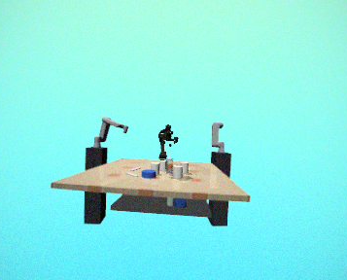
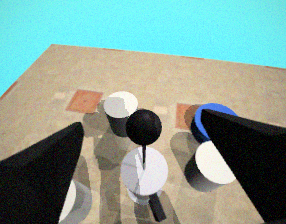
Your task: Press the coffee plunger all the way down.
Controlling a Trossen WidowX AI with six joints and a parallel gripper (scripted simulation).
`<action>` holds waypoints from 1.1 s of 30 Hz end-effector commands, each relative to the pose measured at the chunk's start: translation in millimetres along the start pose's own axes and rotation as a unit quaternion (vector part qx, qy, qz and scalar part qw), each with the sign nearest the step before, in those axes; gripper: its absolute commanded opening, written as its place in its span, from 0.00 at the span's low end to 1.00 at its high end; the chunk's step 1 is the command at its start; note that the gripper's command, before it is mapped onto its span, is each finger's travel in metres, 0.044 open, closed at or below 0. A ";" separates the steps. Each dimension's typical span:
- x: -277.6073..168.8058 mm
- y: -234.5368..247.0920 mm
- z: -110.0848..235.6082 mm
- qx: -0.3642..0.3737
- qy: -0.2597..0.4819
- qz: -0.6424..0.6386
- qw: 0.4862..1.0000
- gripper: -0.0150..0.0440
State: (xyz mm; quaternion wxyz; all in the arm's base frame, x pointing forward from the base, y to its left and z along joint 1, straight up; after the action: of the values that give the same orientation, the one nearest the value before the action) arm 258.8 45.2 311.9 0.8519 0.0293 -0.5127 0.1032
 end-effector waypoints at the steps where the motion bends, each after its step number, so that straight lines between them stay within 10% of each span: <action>1: -4.6 0.0 -10.1 -0.002 0.007 0.002 1.000 1.00; 6: -4.9 0.1 -14.0 -0.002 0.006 0.002 1.000 1.00; 18: -4.9 0.1 -14.0 -0.002 0.006 0.002 1.000 0.47; 33: -8.0 0.3 -16.7 -0.002 0.006 0.002 1.000 0.45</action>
State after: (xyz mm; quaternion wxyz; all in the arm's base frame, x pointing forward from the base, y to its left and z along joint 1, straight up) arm 268.8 46.8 302.6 0.8535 0.0280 -0.5100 0.1029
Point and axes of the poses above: the point midway between the two fingers, 35 mm back from their tips, its own z axis back along the fingers, its own y axis across the jaws, x = y × z, the point moved 6 cm from there along z, back along the fingers, and after that the axes turned 4 degrees about z, right-handed, at the moved point
